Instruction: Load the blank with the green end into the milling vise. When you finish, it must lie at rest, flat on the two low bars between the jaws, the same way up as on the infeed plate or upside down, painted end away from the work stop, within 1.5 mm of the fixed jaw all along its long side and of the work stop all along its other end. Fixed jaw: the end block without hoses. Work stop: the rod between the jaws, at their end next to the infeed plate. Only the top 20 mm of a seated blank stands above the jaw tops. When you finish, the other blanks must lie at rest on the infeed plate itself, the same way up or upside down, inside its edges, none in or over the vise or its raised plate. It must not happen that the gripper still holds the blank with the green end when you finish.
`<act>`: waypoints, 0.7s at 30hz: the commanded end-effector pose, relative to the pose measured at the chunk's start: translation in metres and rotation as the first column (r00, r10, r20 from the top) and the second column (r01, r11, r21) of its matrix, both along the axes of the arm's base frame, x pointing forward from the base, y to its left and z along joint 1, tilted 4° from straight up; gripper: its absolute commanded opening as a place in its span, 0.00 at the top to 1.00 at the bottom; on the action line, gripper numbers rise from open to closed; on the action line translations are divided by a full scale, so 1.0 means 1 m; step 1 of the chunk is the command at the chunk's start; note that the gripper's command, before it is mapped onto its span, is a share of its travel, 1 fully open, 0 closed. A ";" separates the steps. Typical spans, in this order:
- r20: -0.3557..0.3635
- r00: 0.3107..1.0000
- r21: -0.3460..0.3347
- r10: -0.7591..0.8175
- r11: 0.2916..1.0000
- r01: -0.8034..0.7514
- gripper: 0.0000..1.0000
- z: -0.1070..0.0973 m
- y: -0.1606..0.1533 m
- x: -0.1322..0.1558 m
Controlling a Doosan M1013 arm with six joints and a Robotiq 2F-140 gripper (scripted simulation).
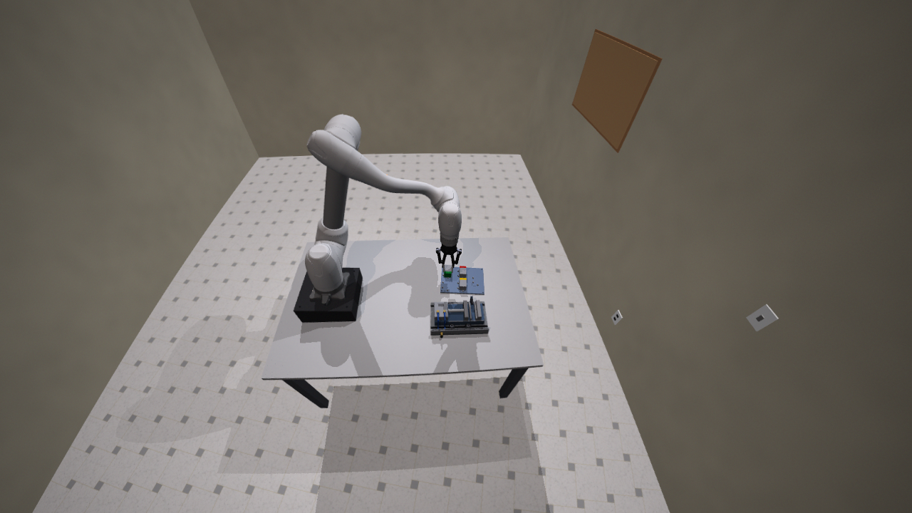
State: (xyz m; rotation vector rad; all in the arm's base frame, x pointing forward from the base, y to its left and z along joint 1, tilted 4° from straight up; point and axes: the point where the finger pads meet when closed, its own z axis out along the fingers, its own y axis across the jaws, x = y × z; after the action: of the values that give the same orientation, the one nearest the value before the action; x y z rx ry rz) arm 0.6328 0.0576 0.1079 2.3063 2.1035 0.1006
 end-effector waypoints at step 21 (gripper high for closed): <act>0.000 1.000 0.000 0.000 1.000 0.000 1.00 0.020 -0.001 -0.001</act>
State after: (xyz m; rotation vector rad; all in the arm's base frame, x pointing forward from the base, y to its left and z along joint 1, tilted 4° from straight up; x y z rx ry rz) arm 0.6315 0.0569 0.1280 2.3063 2.1036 0.1005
